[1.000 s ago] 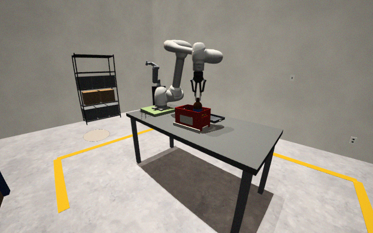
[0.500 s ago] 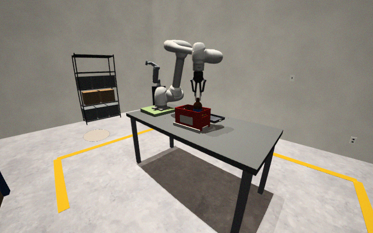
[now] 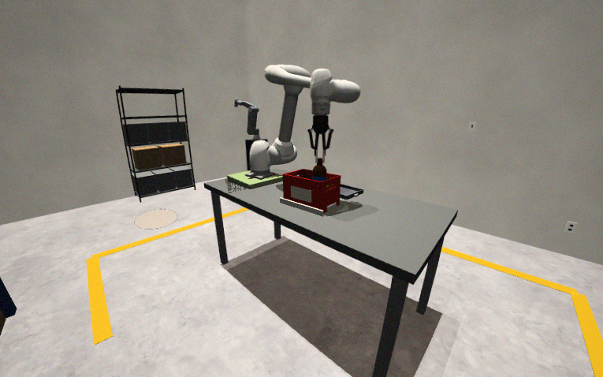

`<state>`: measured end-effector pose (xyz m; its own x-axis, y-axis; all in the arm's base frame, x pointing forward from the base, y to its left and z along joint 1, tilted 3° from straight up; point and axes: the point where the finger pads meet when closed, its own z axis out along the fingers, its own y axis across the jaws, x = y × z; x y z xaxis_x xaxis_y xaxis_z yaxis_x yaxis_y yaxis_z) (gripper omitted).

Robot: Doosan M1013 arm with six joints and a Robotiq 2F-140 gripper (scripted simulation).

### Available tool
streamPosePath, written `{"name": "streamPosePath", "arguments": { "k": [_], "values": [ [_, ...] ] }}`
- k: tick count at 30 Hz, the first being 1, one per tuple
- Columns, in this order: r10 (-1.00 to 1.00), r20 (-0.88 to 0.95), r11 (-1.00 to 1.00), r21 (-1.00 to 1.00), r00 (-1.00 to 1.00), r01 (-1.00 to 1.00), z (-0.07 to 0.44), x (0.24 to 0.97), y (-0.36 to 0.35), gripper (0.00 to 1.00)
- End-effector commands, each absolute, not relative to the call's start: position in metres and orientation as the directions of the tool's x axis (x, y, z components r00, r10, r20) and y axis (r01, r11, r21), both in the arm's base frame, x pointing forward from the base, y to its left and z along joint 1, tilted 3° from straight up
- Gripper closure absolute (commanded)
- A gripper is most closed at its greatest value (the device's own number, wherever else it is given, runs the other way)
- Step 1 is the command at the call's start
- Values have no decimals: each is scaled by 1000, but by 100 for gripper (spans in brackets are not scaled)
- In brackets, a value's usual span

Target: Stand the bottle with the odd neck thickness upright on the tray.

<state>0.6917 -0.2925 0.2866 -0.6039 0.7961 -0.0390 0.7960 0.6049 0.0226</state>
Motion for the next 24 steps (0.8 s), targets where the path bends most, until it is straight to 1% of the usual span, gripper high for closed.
{"name": "streamPosePath", "arguments": {
  "k": [1,24],
  "values": [
    [798,-39,603,24,-602,797,292,691,-290,100],
    [798,-39,603,24,-602,797,299,690,-290,100]
  ]
}}
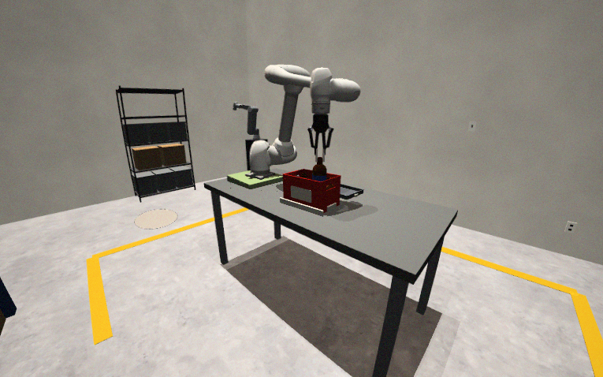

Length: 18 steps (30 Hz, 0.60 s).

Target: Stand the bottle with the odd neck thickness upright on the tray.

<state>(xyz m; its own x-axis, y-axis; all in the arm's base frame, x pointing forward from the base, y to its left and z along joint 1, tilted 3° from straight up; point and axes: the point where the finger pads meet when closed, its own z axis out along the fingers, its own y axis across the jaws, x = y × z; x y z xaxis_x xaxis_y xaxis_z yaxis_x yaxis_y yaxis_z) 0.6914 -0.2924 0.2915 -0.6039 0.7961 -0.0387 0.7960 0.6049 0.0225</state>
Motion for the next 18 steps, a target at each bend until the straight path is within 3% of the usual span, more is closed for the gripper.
{"name": "streamPosePath", "arguments": {
  "k": [1,18],
  "values": [
    [798,-39,603,24,-602,797,300,690,-290,100],
    [798,-39,603,24,-602,797,317,689,-289,100]
  ]
}}
